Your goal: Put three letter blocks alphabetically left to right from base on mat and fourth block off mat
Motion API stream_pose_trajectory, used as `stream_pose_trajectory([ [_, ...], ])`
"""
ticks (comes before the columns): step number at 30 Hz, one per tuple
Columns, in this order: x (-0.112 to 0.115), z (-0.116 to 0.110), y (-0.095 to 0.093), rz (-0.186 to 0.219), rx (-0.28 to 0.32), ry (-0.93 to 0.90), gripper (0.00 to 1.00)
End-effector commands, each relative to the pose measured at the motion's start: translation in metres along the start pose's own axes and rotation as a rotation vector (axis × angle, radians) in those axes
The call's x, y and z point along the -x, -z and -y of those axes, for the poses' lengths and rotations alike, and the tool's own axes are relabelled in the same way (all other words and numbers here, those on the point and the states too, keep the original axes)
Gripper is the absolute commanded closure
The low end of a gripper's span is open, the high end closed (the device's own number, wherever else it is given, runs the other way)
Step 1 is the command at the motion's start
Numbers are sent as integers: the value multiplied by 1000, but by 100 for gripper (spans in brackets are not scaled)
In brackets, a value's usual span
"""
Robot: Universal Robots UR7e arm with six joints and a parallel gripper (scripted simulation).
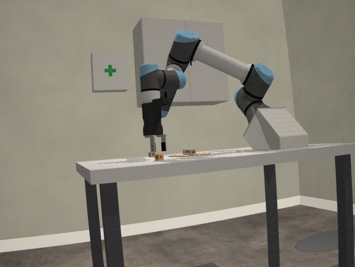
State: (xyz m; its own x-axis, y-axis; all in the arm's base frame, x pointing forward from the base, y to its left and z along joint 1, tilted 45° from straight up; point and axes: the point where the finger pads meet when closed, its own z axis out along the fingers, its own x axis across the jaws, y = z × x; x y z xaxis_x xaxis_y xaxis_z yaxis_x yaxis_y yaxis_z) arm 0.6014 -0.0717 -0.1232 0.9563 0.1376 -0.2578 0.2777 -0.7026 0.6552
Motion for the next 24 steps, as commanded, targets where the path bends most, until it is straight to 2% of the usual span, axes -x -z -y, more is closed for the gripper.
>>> stream_pose_trajectory([
  [1, 1, 0, 0, 0, 1, 0, 0],
  [9, 1, 0, -2, 1, 0, 1, 0],
  [24, 2, 1, -24, 3, 0, 2, 0],
])
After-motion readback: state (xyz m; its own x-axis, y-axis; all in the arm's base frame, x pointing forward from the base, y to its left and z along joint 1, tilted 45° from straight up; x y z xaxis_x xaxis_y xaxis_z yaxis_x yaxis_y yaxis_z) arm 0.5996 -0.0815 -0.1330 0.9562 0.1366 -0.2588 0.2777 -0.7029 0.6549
